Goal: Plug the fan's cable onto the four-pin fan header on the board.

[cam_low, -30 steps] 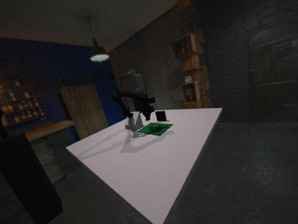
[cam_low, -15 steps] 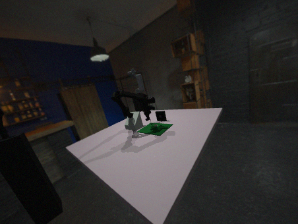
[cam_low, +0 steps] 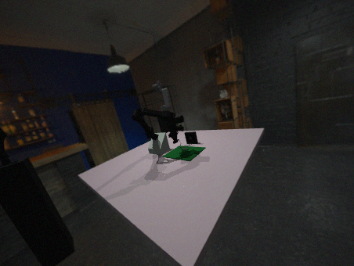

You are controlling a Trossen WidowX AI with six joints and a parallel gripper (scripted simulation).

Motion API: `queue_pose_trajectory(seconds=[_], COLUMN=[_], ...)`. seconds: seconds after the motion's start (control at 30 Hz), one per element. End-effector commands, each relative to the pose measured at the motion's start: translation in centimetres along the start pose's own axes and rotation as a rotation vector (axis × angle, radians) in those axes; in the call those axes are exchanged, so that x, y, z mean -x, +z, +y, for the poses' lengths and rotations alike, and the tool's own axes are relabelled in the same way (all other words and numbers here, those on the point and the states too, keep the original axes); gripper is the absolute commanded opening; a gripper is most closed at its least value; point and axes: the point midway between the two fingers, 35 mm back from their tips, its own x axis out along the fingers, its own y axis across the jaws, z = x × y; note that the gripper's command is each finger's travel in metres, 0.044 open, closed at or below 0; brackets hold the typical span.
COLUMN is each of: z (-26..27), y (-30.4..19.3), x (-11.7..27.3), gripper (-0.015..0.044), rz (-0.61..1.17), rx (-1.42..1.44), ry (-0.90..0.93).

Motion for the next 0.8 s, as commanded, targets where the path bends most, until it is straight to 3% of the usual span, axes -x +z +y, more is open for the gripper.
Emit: queue_pose_trajectory(seconds=[0.0, 0.77], z=[0.2, 1.8], y=[-0.1, 0.2], x=[-0.4, -3.4], gripper=[0.0, 0.0], rz=[-0.009, -0.128], rx=[-0.01, -0.056], ry=[0.027, 0.206])
